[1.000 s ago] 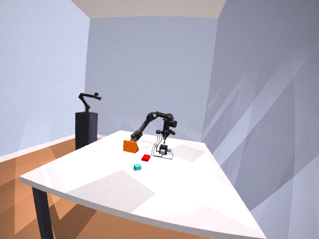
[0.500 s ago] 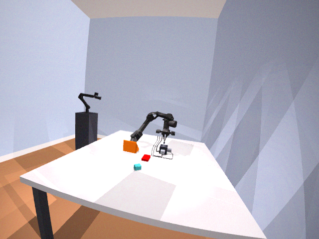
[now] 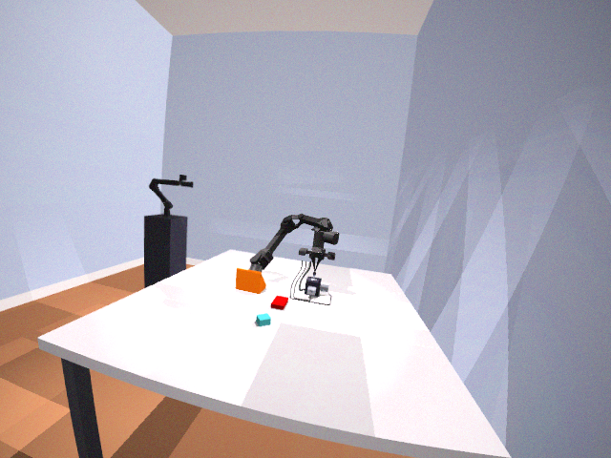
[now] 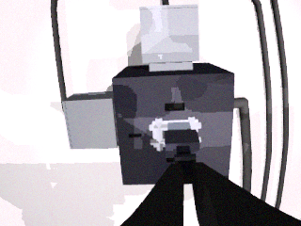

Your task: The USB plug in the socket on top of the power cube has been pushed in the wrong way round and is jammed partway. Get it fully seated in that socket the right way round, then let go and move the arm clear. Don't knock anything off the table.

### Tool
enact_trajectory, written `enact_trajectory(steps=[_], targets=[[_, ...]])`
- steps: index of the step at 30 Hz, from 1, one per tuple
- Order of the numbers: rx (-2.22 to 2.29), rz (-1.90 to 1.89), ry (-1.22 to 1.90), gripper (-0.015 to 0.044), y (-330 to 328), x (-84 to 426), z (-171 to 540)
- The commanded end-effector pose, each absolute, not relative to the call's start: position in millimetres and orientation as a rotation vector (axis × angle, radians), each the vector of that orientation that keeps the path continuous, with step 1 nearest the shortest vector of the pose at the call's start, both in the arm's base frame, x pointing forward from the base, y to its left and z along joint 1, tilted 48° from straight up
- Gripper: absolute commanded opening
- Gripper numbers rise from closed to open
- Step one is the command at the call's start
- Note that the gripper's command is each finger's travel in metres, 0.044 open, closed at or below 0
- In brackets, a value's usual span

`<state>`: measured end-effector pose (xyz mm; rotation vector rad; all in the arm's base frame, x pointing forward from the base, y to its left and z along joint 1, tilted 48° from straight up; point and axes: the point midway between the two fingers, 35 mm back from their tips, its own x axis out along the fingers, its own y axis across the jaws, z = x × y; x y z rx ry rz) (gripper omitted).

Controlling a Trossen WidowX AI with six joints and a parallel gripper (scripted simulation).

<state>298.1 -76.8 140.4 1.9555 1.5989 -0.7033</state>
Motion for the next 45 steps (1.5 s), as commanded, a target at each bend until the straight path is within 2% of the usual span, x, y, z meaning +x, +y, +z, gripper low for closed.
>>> enact_trajectory(steps=[1, 45], targets=[[1.957, -0.704, 1.597, 0.0000, -76.3, 298.4, 140.5], [1.959, -0.705, 1.597, 0.0000, -68.9, 299.8, 140.9]])
